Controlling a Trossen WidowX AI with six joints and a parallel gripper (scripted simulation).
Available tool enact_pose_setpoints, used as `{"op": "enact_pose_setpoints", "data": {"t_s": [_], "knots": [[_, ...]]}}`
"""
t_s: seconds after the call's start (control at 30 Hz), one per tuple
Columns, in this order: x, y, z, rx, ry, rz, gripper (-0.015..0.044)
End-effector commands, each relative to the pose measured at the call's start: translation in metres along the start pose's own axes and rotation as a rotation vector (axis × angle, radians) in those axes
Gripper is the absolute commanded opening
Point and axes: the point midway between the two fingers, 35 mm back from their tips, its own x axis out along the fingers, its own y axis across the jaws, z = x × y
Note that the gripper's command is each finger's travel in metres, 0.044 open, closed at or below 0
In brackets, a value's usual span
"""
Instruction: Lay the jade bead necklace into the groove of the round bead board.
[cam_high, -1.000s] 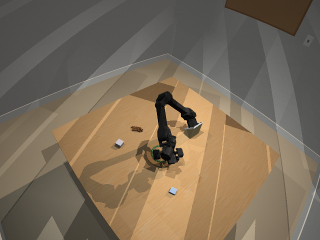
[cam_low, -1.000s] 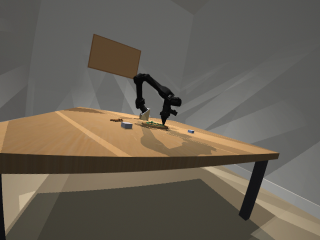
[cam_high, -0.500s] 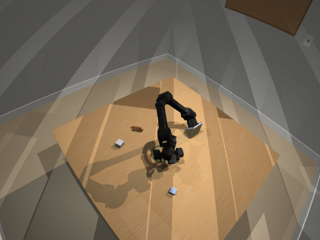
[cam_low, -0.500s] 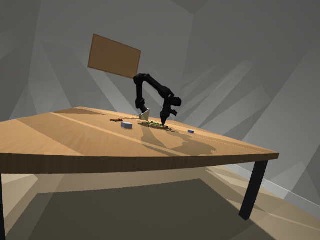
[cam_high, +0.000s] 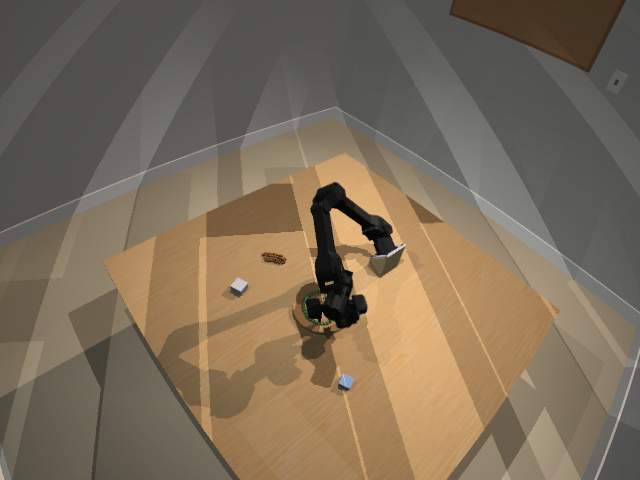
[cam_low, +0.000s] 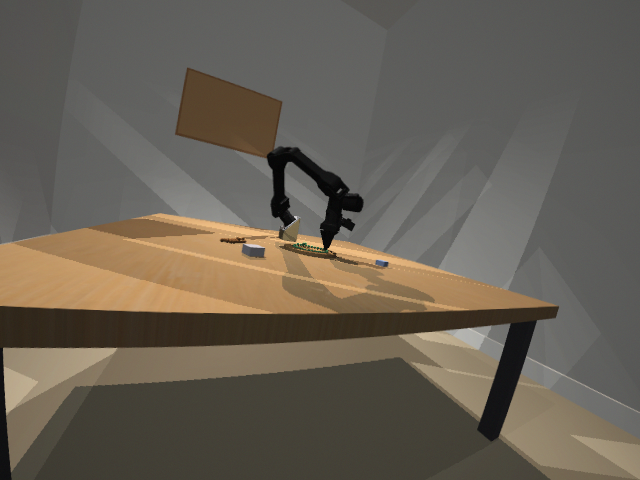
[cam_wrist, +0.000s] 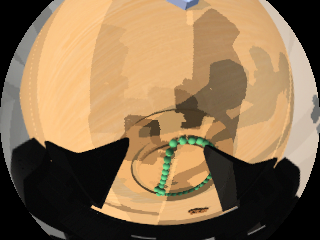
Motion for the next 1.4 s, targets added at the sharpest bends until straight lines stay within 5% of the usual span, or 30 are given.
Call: {"op": "enact_pose_setpoints", "data": {"t_s": [0.0,0.4,0.8,1.37], "knots": [[-0.001,0.0,0.001,0.007,-0.004,0.004,0.044],[-0.001,0.0,0.001,0.007,-0.004,0.004,0.044],[-0.033,-0.006,0.001,0.764,-0.004,0.007,0.0125],[-0.025,-0.006,0.001,0.764,-0.003,0.006,0.012]]}}
